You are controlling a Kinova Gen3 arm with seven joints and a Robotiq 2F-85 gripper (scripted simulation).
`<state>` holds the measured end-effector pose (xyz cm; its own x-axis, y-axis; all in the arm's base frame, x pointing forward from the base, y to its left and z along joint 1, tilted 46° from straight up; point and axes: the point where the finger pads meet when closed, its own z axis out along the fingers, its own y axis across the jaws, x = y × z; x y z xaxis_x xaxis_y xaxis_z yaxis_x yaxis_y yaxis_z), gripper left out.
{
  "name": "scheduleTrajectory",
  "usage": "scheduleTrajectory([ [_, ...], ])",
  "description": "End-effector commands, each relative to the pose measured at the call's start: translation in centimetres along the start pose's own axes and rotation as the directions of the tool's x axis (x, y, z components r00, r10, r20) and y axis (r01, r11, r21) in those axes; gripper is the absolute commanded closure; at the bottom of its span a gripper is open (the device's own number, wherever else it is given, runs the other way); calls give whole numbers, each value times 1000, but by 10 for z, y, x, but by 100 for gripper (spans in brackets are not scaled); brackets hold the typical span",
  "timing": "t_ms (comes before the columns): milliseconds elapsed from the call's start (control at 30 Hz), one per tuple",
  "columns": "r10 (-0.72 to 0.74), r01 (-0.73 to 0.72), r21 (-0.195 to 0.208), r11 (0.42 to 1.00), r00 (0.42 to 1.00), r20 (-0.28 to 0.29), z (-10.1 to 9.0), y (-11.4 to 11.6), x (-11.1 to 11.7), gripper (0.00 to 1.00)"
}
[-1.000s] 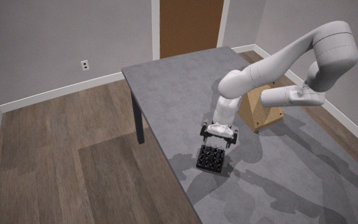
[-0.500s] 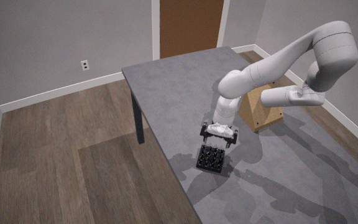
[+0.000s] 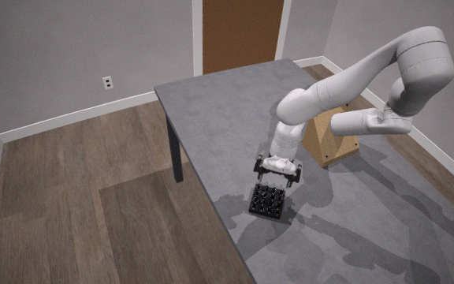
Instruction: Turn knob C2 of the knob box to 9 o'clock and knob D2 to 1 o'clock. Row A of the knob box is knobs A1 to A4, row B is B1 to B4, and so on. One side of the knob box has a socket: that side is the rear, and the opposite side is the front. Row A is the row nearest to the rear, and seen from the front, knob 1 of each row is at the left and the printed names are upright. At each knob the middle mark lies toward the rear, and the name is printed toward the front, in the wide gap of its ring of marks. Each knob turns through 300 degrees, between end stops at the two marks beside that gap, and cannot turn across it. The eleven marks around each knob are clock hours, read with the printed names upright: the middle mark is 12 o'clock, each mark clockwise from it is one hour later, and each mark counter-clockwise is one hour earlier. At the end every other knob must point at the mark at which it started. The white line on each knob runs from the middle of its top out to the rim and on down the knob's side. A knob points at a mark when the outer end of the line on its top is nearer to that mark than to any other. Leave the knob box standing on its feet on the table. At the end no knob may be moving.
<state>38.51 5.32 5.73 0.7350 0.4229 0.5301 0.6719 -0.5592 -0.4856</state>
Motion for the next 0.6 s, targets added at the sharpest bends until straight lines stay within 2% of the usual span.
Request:
scheduleTrajectory([
  [0,1,-1,-1,1000,1000,-1,-1,1,-2,0],
  [567,1,-1,-1,1000,1000,-1,-1,1,-27,0],
])
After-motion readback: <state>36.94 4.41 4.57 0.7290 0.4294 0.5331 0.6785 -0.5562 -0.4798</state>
